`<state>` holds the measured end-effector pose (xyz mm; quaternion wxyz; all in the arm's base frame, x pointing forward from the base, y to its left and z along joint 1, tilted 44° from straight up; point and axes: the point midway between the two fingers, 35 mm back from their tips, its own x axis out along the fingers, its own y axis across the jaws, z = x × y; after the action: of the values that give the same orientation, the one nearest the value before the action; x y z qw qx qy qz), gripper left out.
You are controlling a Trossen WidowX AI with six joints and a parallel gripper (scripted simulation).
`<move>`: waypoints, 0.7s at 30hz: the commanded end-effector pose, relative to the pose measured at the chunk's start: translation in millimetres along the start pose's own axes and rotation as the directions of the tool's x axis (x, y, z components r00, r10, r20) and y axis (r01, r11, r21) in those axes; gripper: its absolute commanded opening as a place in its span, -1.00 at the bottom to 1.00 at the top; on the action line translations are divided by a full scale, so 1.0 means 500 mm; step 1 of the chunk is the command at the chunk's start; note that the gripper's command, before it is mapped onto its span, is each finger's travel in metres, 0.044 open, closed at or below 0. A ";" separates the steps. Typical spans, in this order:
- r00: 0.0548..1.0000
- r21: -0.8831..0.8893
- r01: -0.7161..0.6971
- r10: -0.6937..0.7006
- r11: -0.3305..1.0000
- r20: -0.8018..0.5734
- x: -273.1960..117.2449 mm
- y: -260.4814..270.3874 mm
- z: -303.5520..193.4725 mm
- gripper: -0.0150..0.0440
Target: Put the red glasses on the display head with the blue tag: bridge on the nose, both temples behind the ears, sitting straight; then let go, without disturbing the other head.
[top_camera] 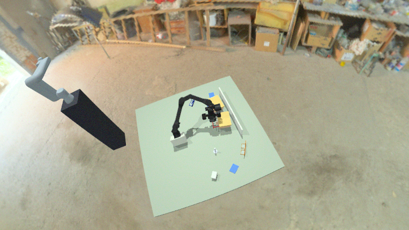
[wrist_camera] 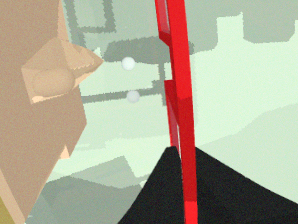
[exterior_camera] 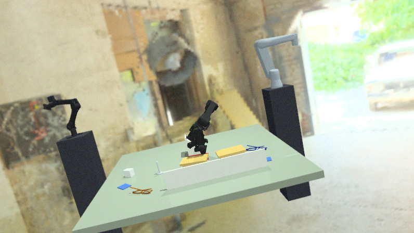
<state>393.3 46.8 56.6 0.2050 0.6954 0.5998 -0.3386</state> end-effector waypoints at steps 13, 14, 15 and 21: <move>1.000 -0.002 0.001 -0.001 1.000 -0.003 0.003 0.046 0.000 -0.49; 1.000 -0.002 0.001 -0.001 1.000 -0.003 0.003 0.048 0.000 -0.49; 1.000 -0.002 0.001 -0.001 1.000 -0.003 0.003 0.050 0.000 -0.49; 1.000 -0.002 0.001 -0.001 1.000 -0.003 0.004 0.054 0.000 -0.49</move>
<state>418.6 42.7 52.9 0.2057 0.6957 0.5996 -0.3380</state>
